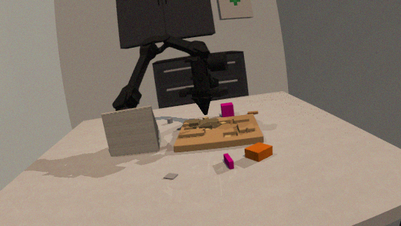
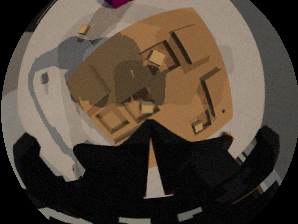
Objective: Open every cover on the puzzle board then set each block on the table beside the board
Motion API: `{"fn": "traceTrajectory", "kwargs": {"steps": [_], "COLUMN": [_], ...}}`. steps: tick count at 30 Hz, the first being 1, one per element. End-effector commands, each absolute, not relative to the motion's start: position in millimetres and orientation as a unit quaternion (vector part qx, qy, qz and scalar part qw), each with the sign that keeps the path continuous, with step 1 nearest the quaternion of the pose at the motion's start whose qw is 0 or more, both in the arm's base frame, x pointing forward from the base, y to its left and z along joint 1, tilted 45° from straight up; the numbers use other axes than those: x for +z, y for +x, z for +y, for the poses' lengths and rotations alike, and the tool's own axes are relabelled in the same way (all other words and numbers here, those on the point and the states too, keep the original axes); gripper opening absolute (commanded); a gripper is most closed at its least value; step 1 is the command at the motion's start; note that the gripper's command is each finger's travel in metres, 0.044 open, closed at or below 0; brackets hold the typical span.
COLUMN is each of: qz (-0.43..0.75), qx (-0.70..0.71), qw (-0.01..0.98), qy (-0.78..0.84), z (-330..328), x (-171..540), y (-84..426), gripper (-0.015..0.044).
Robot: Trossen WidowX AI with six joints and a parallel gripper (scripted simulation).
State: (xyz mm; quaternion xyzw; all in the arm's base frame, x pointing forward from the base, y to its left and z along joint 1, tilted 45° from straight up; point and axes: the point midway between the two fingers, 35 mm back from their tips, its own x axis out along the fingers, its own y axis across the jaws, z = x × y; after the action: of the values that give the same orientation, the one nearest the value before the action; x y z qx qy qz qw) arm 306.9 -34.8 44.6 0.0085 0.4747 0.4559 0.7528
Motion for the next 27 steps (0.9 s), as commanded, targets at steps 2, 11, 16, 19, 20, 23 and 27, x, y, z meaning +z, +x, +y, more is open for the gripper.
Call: {"fn": "traceTrajectory", "kwargs": {"steps": [2, 11, 16, 19, 20, 23, 27], "qz": [0.476, 0.476, 0.476, 0.476, 0.476, 0.476, 0.476], "qx": [0.457, 0.458, 0.458, 0.458, 0.458, 0.458, 0.458], "qw": [0.751, 0.751, 0.751, 0.751, 0.751, 0.751, 0.751], "qy": [0.011, 0.012, 0.012, 0.012, 0.012, 0.012, 0.012], "z": [-20, -5, -3, -1, 0, 2, 3], "x": [29, 14, 12, 10, 9, 7, 6], "y": [308, 312, 312, 313, 313, 314, 314], "gripper": [0.0, 0.0, 0.0, 0.0, 0.0, 0.0, 0.0]}}
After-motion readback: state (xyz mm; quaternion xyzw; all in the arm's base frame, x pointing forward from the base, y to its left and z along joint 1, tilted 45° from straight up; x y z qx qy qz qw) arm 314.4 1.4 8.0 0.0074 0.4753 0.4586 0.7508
